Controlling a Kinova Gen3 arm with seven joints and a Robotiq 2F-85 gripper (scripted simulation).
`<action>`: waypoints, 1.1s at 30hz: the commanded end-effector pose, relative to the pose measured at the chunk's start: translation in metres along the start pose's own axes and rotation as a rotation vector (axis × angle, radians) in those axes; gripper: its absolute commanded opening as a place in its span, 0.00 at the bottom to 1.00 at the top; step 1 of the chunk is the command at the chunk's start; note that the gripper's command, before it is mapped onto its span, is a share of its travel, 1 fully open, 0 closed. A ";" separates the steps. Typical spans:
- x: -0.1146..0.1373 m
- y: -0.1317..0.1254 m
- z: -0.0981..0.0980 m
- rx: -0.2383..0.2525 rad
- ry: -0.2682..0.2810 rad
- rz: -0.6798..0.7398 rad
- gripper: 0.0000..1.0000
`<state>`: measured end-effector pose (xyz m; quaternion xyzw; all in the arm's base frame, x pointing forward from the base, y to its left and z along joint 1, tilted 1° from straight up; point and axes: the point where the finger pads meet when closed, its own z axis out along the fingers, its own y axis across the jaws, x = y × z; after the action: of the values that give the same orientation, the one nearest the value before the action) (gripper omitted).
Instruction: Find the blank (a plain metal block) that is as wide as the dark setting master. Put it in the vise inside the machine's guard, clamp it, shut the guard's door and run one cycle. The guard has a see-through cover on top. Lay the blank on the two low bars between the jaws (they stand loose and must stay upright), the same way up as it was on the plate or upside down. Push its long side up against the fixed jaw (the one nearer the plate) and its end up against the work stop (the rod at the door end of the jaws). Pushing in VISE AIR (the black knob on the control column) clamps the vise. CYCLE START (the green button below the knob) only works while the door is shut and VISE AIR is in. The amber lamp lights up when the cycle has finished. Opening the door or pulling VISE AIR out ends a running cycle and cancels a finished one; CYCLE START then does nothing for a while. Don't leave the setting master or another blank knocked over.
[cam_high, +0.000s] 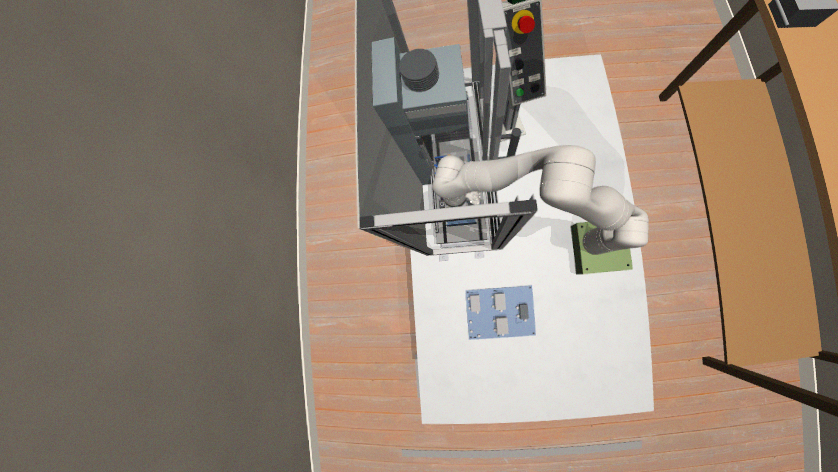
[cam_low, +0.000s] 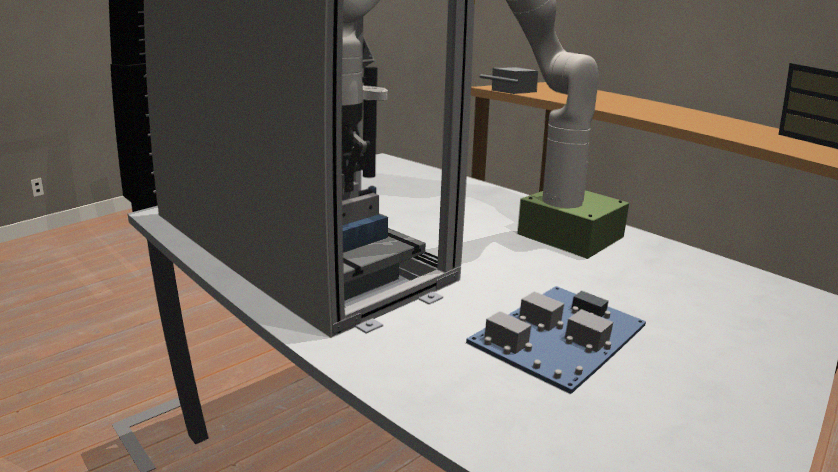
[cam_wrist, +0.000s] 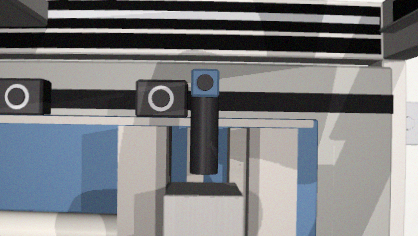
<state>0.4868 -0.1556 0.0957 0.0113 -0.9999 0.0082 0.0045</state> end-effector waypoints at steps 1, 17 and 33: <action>-0.001 0.000 -0.001 -0.001 -0.003 0.001 0.10; -0.001 0.002 0.000 -0.005 -0.005 0.004 0.10; -0.001 0.003 -0.001 -0.005 -0.005 0.004 0.10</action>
<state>0.4864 -0.1555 0.0955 0.0112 -0.9999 0.0080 0.0049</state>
